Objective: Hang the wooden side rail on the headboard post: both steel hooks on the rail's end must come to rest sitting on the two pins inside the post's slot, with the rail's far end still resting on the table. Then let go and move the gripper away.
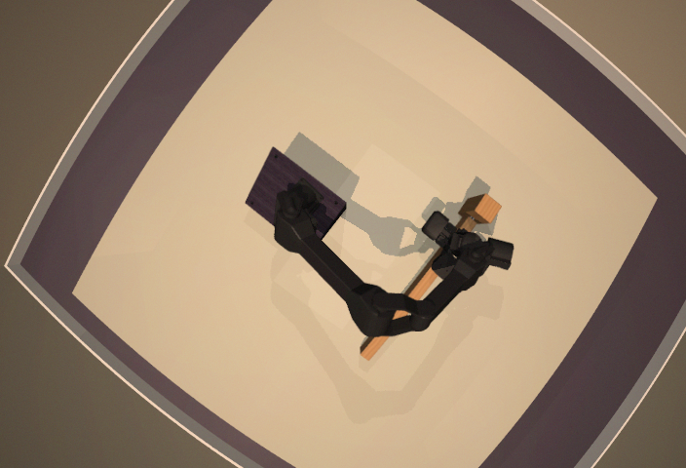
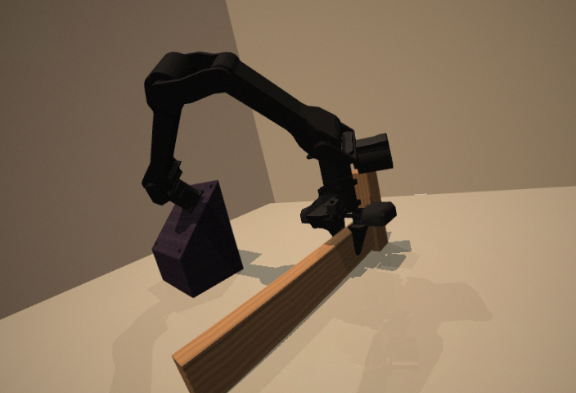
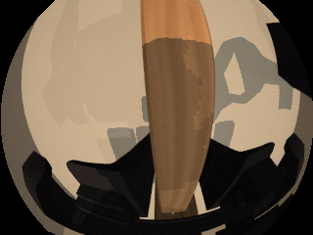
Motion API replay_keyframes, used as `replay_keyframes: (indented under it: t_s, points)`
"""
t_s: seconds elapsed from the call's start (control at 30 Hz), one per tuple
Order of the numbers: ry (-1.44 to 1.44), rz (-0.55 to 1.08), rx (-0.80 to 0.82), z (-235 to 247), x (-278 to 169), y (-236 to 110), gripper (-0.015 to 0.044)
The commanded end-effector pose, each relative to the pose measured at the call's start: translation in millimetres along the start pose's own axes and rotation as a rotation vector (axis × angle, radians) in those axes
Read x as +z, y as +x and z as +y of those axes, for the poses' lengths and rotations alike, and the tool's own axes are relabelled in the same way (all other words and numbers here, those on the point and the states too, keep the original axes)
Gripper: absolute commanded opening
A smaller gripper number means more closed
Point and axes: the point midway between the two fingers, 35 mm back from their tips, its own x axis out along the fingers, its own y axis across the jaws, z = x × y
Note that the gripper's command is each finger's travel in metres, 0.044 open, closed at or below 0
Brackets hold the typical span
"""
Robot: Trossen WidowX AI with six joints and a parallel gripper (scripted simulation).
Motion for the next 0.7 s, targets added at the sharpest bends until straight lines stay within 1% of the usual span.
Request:
replay_keyframes:
  t_s: [0.0,0.07,0.47,0.6,0.63,0.67]
  points:
    - [-0.006,0.008,0.007,1,-3,0,0.0000]
    - [-0.006,0.008,0.007,1,-3,0,0.0000]
    - [0.000,0.000,0.000,0,0,0,0.0315]
    - [-0.003,0.004,0.003,0,0,-15,0.0420]
    - [-0.004,0.006,0.004,0,0,-23,0.0440]
    - [-0.005,0.007,0.006,0,0,-29,0.0440]
